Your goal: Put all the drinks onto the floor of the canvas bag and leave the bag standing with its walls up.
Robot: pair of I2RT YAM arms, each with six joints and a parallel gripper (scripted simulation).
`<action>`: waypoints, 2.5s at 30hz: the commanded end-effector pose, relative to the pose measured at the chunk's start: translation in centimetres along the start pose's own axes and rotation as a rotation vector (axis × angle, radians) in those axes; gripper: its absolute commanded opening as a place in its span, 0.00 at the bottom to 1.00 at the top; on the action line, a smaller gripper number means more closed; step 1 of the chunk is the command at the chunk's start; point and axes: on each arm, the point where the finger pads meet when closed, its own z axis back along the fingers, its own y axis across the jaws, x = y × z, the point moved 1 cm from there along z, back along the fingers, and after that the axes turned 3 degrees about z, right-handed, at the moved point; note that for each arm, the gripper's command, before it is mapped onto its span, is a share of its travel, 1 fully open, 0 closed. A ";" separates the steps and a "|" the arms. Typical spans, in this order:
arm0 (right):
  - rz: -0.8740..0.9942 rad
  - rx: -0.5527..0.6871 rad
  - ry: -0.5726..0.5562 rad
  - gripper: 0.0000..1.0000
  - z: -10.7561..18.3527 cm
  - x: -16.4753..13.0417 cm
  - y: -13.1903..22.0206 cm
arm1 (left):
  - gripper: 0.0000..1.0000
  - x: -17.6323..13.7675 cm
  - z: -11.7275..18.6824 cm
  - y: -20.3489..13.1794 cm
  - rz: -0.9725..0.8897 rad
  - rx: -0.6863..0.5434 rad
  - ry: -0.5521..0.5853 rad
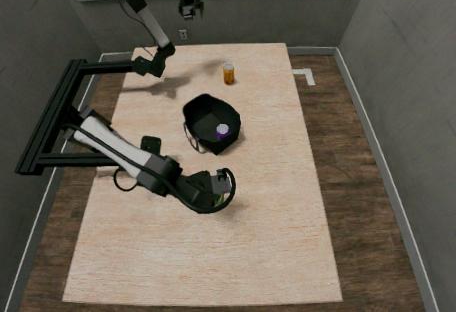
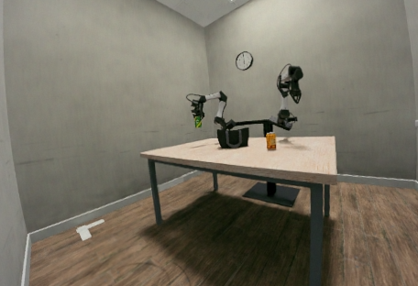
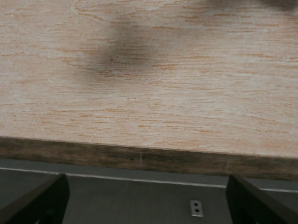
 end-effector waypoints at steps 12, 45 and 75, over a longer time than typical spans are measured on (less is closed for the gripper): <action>-0.019 -0.121 -0.007 0.70 0.9 1.3 -0.1 | 0.86 -0.1 0.7 0.0 0.005 0.015 0.009; 0.019 -0.068 0.000 0.70 -0.1 1.6 4.8 | 0.86 -0.1 0.7 0.0 0.005 0.015 0.009; -0.024 -0.066 -0.019 0.70 0.2 2.0 4.4 | 0.86 -0.1 0.7 0.0 0.005 0.015 0.009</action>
